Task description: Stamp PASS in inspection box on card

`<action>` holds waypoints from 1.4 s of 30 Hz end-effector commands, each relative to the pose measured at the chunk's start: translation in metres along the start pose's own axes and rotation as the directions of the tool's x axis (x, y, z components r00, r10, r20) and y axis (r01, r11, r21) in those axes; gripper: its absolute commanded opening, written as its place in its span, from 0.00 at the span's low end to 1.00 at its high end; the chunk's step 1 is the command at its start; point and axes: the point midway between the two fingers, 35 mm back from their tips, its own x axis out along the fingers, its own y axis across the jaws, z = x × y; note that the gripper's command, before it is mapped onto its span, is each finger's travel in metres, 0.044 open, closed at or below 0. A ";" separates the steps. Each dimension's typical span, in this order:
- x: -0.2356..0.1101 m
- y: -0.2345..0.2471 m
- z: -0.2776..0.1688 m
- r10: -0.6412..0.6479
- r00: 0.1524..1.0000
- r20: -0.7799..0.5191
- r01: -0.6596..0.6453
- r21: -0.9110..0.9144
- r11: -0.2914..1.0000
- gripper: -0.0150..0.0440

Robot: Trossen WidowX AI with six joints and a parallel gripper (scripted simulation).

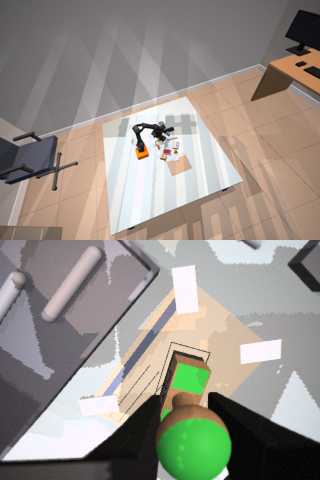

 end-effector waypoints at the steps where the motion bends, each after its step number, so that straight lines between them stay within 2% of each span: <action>1: 0.001 0.000 0.000 -0.003 1.000 -0.001 0.003 0.005 1.000 0.25; 42: 0.005 0.000 0.000 -0.003 1.000 -0.001 0.003 0.005 1.000 0.25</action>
